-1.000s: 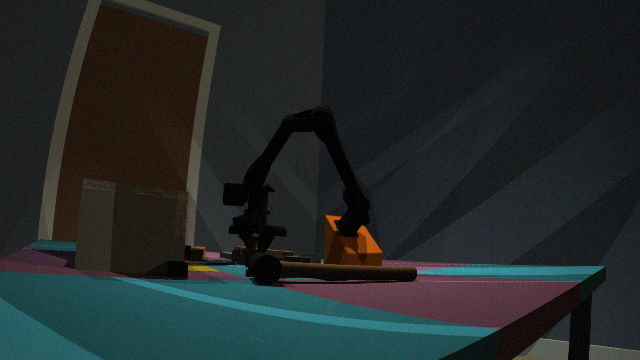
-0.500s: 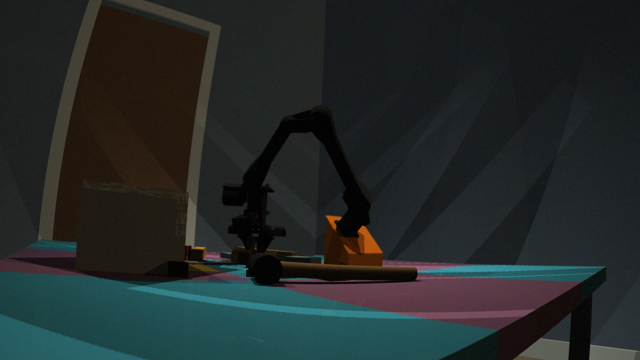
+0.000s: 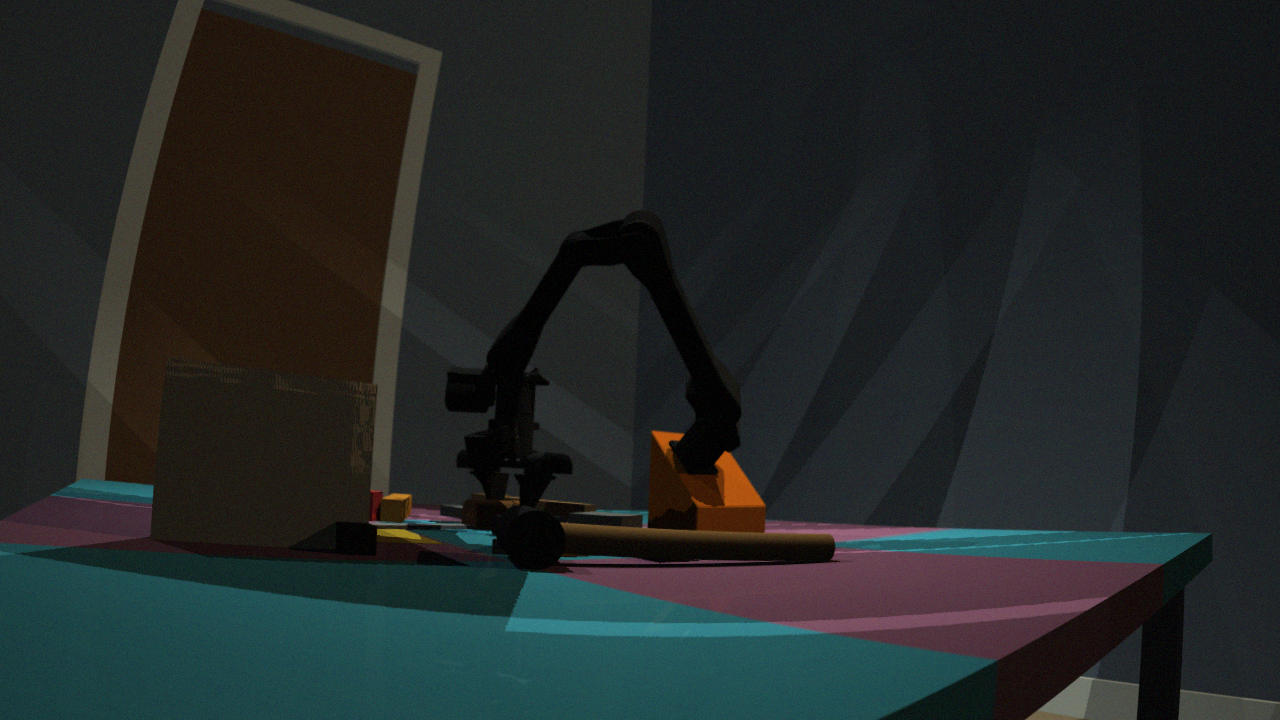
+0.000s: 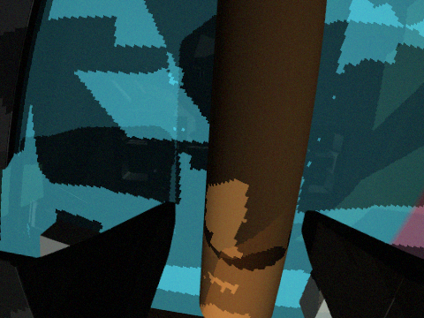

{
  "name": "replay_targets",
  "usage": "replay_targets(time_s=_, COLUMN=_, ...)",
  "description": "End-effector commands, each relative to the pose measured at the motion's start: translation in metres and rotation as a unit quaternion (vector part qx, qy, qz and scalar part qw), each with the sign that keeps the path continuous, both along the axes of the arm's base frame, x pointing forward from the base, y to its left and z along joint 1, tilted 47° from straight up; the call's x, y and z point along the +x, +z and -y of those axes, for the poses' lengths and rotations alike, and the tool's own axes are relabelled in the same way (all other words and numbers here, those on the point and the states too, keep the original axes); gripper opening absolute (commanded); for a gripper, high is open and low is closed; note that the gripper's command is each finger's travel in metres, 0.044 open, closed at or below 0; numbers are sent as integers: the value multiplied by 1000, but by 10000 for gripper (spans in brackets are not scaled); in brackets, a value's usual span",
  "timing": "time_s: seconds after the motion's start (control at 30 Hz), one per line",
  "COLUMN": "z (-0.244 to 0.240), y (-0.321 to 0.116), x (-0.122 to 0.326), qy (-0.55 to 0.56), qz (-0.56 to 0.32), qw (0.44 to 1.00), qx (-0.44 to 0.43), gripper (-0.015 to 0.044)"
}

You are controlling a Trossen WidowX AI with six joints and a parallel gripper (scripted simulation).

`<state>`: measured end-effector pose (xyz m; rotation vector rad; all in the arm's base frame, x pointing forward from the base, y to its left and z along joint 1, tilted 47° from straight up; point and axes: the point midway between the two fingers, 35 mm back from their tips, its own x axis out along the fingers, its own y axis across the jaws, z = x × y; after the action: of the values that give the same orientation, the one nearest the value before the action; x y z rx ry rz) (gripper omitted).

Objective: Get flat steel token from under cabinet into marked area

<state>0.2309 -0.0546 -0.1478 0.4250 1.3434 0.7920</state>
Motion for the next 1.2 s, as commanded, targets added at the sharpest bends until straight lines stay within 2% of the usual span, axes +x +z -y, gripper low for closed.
replay_targets(time_s=0.0, z=0, y=0, x=0, qy=-1, qz=1, qw=1000, qx=-1, gripper=270)
replay_targets(time_s=0.17, z=-3, y=-3, x=1, qy=-1, qz=1, qw=1000, qx=0, gripper=270)
replay_targets(time_s=0.33, z=-1, y=-1, x=1, qy=1, qz=1, qw=1000, qx=-2, gripper=139)
replay_targets(time_s=0.6, z=-1, y=-1, x=1, qy=1, qz=1, qw=1000, qx=-2, gripper=85)
replay_targets(time_s=0.7, z=-1, y=-1, x=1, qy=1, qz=1, qw=1000, qx=-2, gripper=6)
replay_targets(time_s=1.17, z=-3, y=2, x=17, qy=0, qz=2, qw=1000, qx=-1, gripper=0)
